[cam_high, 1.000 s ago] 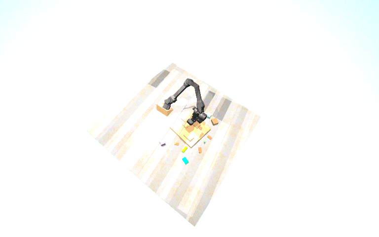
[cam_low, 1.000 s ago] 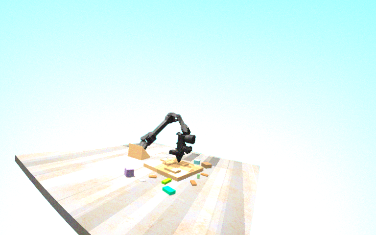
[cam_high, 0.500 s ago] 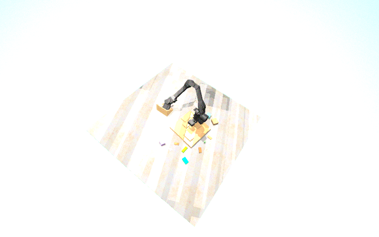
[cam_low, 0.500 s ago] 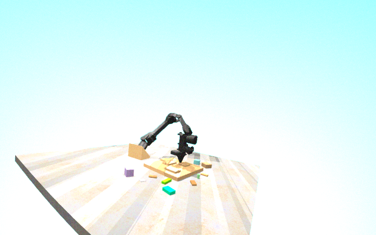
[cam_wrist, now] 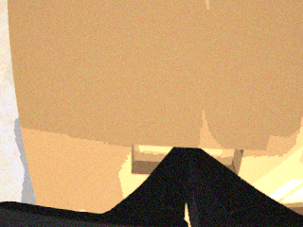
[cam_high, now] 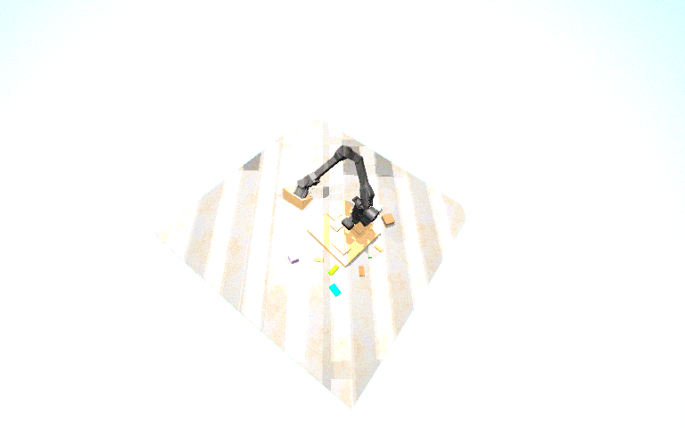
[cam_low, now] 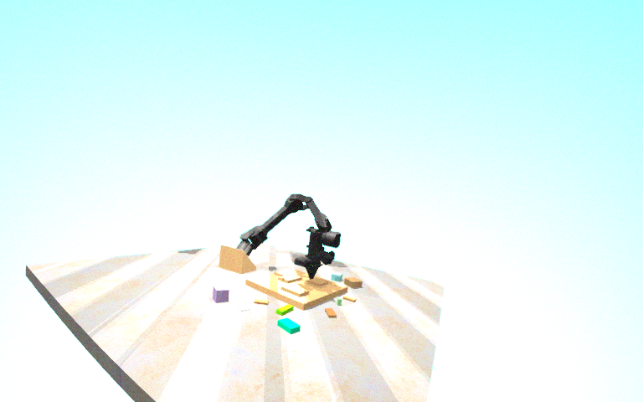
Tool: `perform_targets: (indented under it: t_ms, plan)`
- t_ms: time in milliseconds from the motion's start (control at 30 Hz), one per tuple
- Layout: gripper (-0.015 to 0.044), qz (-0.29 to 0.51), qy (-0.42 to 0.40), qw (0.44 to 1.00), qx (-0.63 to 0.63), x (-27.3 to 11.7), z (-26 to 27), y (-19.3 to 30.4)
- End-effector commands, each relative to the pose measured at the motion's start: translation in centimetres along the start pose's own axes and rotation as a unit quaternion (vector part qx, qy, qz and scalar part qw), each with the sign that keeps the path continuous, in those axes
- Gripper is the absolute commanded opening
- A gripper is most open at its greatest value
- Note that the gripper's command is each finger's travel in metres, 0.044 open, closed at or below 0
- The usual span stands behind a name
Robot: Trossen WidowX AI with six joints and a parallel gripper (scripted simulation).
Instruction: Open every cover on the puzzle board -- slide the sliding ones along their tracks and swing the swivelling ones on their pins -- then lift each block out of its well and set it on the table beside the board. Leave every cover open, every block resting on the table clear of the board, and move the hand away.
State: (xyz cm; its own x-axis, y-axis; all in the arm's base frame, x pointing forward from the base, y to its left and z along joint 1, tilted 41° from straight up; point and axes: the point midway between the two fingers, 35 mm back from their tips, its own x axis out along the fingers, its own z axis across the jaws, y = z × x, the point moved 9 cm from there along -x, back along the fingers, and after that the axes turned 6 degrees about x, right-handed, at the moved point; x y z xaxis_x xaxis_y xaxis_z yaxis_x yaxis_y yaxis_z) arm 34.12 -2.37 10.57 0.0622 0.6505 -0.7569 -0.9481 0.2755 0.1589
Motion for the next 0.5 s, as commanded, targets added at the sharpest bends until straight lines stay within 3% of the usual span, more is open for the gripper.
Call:
perform_targets:
  t_ms: [0, 467]
  plan:
    - [0.0000, 0.000, -0.002, 1.000, 0.001, 0.0, 0.1, -0.6]
    - [0.0000, 0.000, -0.002, 1.000, 0.001, 0.0, 0.2, -2.0]
